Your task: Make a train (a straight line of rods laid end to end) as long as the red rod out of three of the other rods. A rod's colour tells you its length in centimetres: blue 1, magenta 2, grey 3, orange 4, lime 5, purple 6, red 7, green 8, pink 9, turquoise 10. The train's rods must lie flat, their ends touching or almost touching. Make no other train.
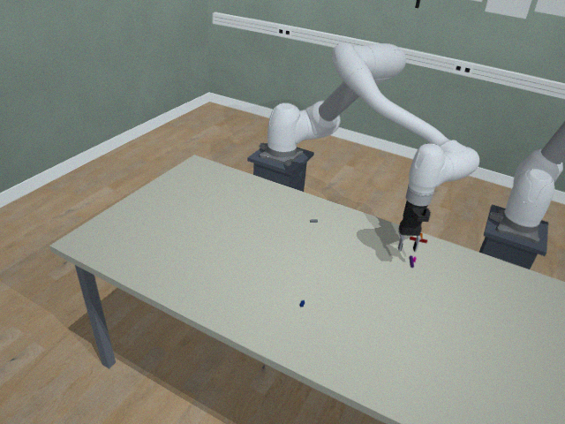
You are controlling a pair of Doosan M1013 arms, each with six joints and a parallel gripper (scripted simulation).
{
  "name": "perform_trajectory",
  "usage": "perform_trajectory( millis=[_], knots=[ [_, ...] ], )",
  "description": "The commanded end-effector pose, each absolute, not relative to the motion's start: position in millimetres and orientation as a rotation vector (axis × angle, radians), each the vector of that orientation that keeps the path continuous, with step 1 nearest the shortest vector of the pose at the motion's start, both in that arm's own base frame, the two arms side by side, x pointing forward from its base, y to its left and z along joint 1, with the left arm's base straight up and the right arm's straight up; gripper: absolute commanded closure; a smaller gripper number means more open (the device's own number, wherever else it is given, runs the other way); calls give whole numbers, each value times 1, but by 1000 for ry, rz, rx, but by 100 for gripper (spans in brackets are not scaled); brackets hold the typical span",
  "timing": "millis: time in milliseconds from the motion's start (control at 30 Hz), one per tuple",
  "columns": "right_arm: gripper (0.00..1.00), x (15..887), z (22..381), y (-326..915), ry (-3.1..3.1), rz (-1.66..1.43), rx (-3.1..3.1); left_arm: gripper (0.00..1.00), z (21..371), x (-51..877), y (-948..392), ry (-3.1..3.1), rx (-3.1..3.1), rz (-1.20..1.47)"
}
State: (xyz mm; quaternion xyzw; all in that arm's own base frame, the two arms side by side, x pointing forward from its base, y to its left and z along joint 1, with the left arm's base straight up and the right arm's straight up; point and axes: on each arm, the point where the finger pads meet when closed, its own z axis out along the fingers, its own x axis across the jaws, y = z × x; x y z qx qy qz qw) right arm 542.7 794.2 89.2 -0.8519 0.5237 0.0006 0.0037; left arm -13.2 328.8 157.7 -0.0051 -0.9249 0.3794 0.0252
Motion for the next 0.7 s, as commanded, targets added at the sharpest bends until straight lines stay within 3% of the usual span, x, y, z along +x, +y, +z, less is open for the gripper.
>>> perform_trajectory(
  millis=[0, 667],
  knots=[
    [0, 571, 91, 788, 1864, -2, -2531, 0, 159, -13, 325, -2863, -12, 1184],
    [0, 686, 93, 745, 2608, -3, -1753, 0, 159, -13, 325, -2863, -12, 1184]
  ],
)
